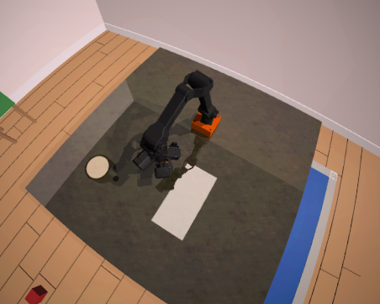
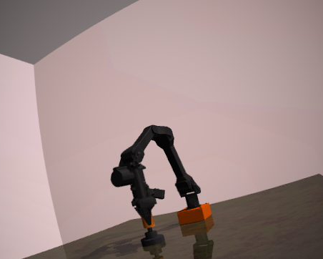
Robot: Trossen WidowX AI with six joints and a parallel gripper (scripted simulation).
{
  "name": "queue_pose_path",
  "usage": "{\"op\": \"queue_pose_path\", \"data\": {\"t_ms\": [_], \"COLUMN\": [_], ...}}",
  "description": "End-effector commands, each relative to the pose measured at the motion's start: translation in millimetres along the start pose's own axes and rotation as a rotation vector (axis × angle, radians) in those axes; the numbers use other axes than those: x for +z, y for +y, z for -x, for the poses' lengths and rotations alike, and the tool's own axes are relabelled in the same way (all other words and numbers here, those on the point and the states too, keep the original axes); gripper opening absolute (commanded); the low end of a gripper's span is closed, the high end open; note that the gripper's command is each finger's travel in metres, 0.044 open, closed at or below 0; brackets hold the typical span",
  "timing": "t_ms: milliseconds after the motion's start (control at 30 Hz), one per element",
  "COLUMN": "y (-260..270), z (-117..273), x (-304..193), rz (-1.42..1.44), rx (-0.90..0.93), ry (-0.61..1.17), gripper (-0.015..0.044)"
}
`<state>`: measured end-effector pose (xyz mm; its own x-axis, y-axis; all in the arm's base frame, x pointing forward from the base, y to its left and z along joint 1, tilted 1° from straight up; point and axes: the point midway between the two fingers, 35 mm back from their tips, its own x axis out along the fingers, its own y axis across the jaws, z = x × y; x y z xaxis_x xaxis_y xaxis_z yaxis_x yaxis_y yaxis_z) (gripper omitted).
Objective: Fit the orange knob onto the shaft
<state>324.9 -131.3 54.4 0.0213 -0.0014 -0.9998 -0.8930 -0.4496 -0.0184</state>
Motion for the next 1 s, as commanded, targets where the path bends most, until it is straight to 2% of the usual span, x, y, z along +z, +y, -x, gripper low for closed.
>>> {"op": "queue_pose_path", "data": {"t_ms": [0, 967], "y": [-1.5, 1.6], "z": [1.0, 2.8], "x": [-2.5, 1.3], "rz": [0.004, 0.004], "rx": [-0.002, -0.002], "ry": [0.006, 0.005], "gripper": [0.0000, 0.0000]}}
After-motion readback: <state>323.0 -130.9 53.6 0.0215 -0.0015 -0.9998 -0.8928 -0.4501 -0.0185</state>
